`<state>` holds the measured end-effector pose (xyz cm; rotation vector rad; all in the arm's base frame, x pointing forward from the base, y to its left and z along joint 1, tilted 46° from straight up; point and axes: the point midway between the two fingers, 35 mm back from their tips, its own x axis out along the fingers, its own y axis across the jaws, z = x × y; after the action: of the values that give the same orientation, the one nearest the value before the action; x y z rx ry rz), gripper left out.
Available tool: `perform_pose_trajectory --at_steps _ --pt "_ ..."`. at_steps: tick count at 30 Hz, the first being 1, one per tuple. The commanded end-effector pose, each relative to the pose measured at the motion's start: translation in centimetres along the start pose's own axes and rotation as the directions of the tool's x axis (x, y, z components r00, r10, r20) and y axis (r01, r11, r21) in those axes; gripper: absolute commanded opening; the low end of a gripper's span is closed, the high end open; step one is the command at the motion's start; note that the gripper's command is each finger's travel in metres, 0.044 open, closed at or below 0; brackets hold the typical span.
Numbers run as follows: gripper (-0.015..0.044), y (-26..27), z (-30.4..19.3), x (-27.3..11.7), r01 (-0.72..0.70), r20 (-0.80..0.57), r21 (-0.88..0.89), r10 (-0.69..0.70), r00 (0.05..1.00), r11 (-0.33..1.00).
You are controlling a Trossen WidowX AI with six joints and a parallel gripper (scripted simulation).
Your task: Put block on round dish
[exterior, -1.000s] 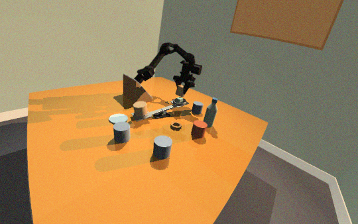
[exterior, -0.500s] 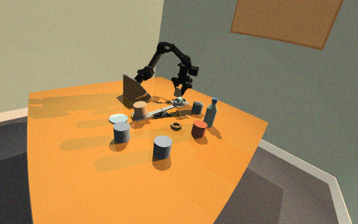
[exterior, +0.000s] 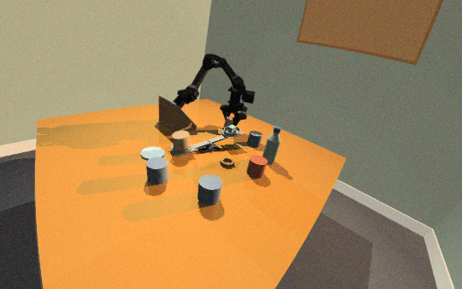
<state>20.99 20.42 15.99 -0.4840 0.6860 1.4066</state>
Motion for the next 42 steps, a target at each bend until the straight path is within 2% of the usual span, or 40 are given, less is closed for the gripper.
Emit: perform_pose_trajectory --at_steps 1,11,12,28,33,38,42 --pt "0.0000 0.0 -0.3 0.6 -0.002 -0.007 0.011 0.002 1.000 1.000" --pt "0.0000 0.0 -0.3 2.2 -0.002 -0.006 0.011 0.002 1.000 1.000" --pt "0.0026 0.0 0.4 1.1 0.009 0.016 -0.002 -0.009 1.000 1.000" --pt "0.0440 -0.1 0.3 0.4 0.009 0.011 0.000 -0.009 1.000 1.000" --pt "0.0440 -0.1 -0.3 -3.8 -0.001 -0.009 0.011 0.001 1.000 1.000" --pt "0.0440 -0.1 -0.3 -4.0 -0.002 -0.009 0.011 0.002 1.000 1.000" --pt "0.0335 -0.8 -0.5 -5.0 0.039 0.005 0.020 -0.039 0.999 0.999"
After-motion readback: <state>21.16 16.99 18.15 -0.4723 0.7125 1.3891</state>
